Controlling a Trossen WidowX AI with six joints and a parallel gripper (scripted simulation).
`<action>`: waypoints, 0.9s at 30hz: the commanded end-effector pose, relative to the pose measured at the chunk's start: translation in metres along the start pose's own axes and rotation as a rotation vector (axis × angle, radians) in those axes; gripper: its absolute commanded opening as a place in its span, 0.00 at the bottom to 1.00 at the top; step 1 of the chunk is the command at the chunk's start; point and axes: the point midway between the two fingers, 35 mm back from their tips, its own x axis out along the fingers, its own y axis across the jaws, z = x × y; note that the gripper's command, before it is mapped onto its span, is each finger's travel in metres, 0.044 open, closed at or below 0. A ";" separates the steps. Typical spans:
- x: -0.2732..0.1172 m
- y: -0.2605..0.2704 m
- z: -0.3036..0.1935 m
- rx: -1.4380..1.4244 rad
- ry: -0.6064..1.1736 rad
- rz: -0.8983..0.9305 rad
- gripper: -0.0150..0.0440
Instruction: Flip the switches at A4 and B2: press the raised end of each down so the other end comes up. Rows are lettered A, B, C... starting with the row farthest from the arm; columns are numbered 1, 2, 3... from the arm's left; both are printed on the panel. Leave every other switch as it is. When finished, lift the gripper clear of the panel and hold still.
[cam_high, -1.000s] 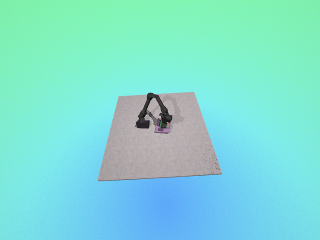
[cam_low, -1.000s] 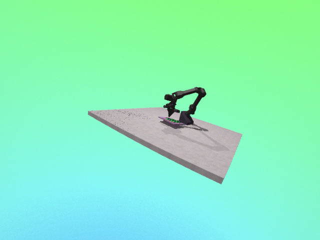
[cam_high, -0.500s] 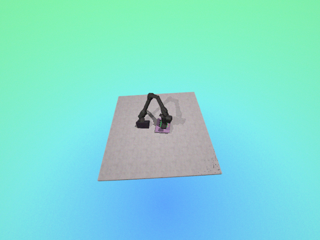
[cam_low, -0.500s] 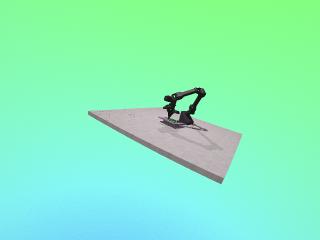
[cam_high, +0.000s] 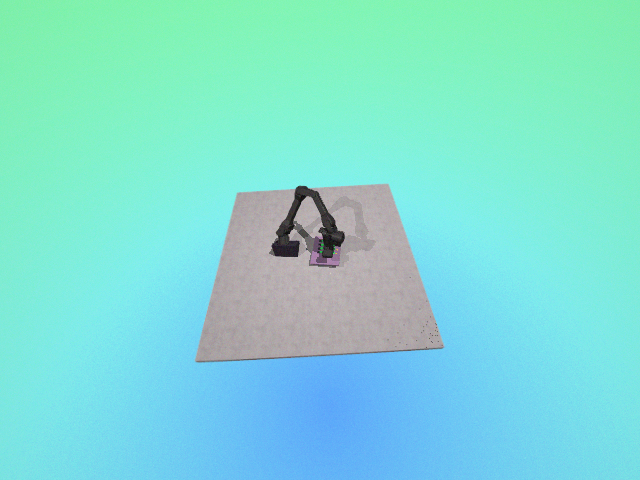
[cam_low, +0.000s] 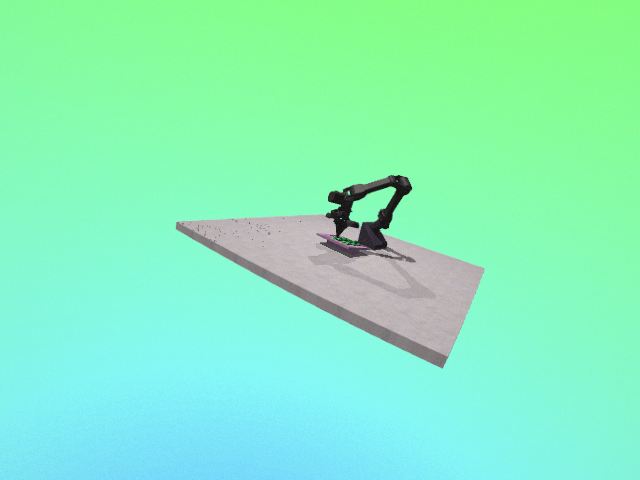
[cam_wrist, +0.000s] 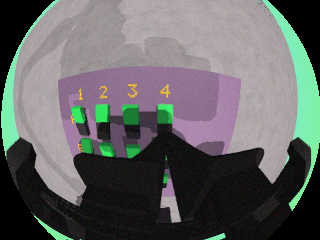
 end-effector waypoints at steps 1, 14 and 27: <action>0.001 0.000 0.000 0.006 -0.002 0.004 0.25; 0.003 0.000 0.000 0.006 -0.002 0.004 0.25; 0.004 0.000 0.000 0.006 -0.002 0.004 0.25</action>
